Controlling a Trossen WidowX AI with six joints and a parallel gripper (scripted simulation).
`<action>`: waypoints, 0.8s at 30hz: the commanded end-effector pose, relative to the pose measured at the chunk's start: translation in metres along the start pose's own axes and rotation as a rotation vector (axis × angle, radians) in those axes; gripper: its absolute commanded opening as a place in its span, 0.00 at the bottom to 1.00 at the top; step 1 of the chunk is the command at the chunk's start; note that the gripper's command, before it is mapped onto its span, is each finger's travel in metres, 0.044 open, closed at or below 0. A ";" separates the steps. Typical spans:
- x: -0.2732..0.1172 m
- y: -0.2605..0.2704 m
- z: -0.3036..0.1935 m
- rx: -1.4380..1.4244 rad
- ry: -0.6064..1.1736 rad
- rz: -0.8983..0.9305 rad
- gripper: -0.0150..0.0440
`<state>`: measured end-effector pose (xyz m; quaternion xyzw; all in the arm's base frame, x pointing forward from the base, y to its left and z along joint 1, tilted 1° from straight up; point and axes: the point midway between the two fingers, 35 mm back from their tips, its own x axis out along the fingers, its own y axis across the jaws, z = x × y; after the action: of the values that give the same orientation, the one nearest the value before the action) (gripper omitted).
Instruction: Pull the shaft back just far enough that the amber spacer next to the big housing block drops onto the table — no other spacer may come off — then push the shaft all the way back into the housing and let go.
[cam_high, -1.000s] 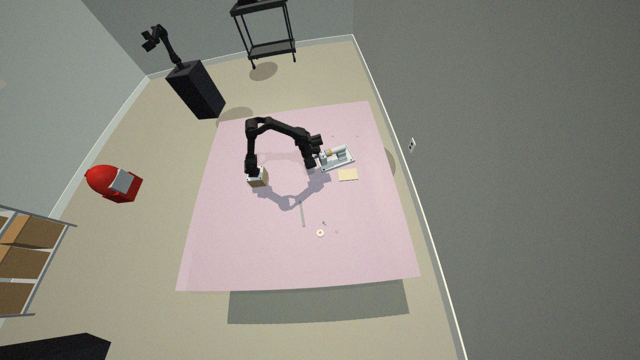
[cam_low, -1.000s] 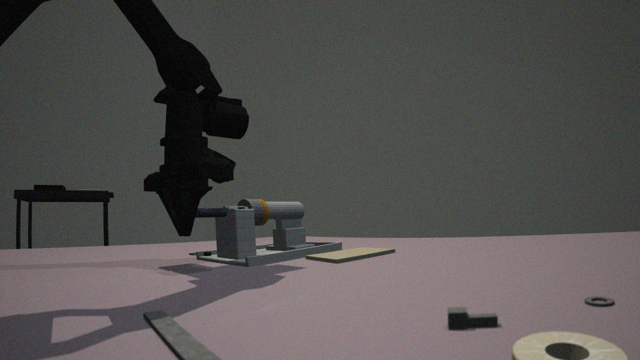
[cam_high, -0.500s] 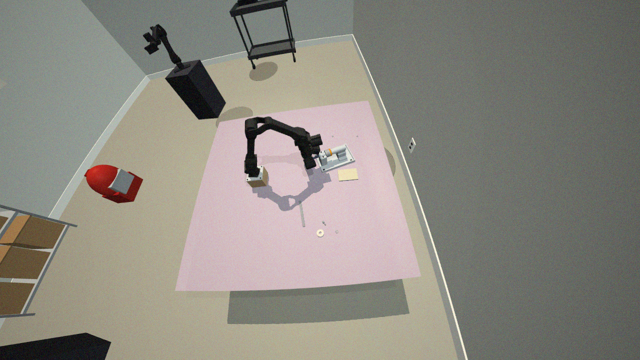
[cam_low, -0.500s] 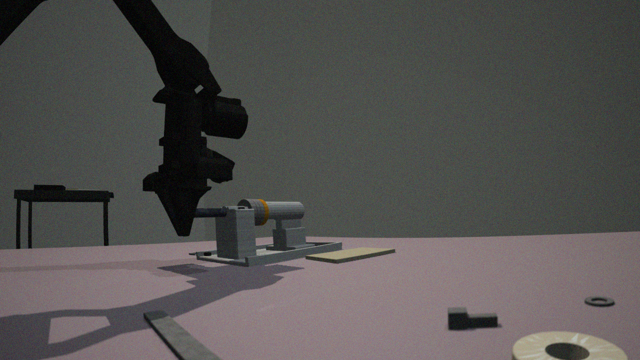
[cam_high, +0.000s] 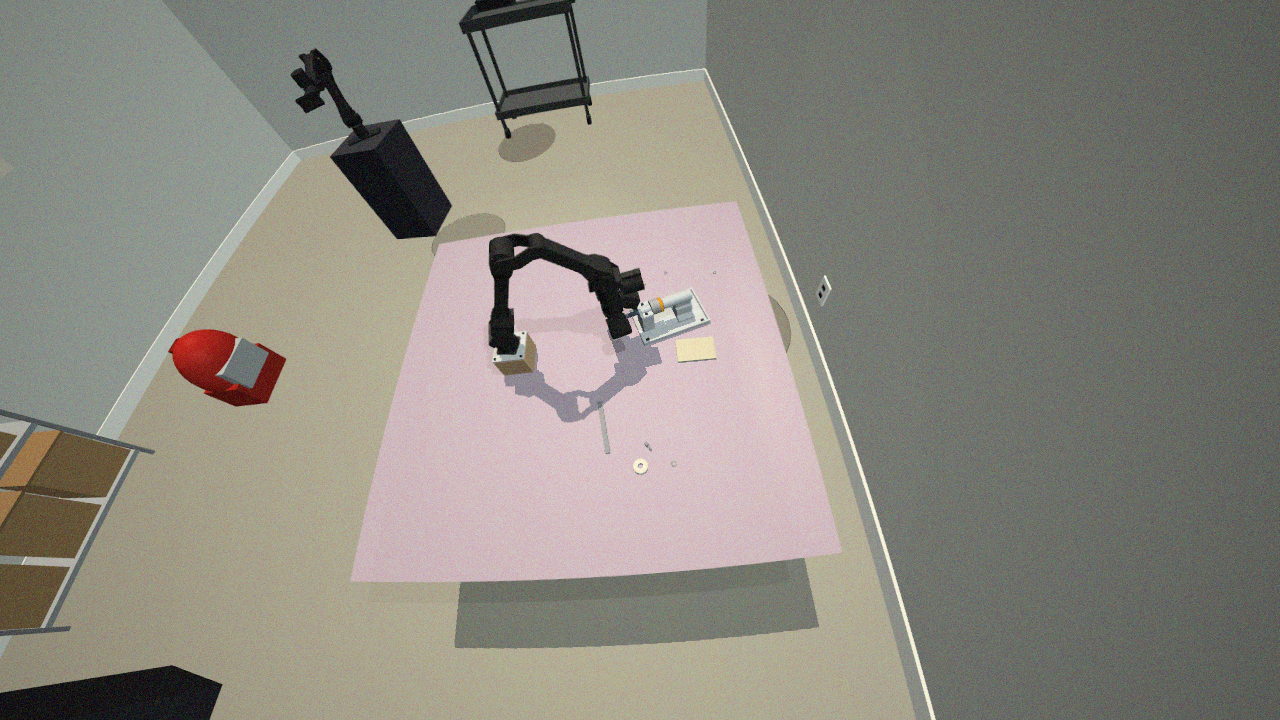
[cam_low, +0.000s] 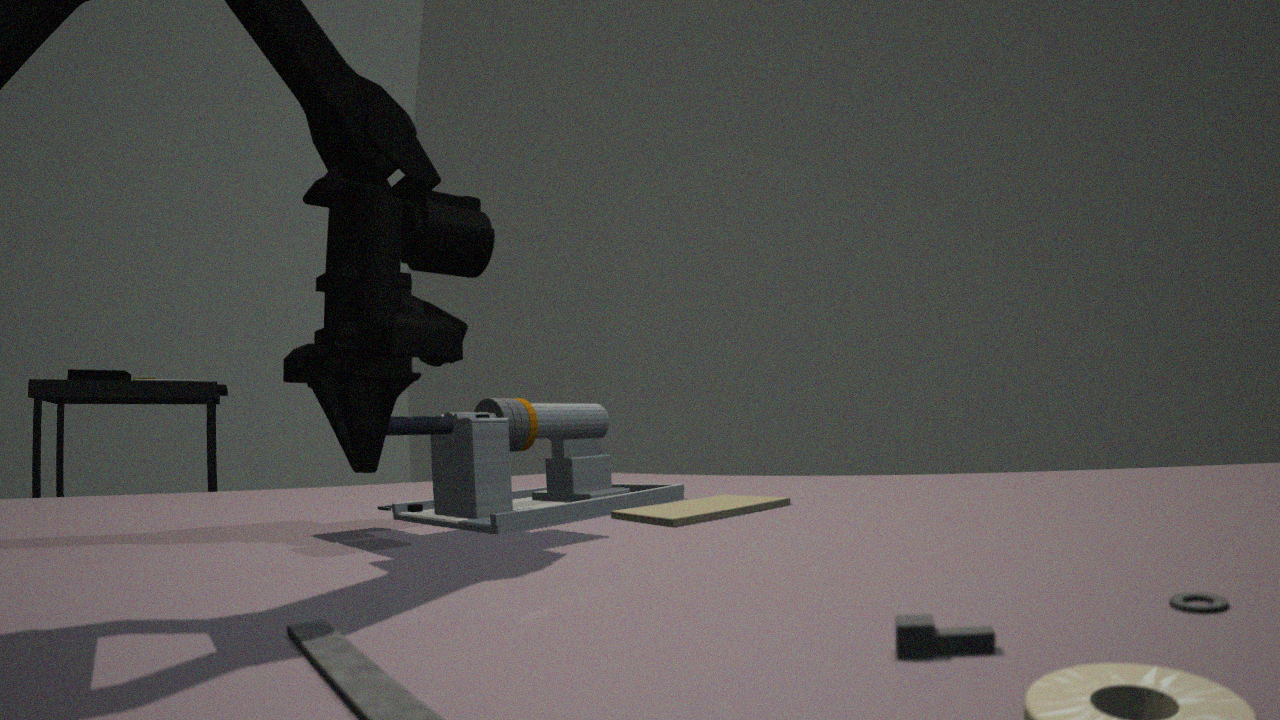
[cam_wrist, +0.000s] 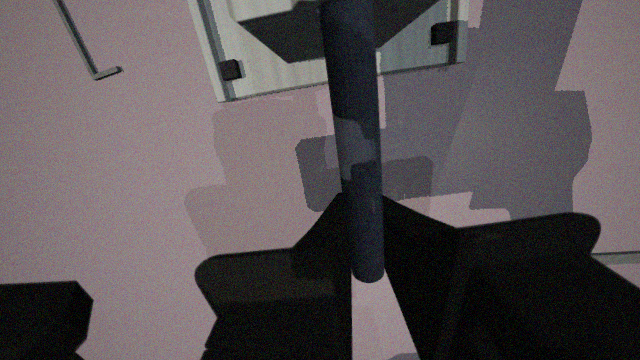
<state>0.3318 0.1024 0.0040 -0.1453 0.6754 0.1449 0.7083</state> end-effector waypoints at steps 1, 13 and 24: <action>0.000 0.000 -0.002 -0.001 0.004 0.000 0.25; 0.000 0.000 -0.003 -0.001 0.005 0.000 0.25; 0.000 0.000 -0.005 -0.001 0.005 0.000 0.25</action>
<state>0.3291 0.1012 0.0038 -0.1453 0.6755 0.1449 0.7082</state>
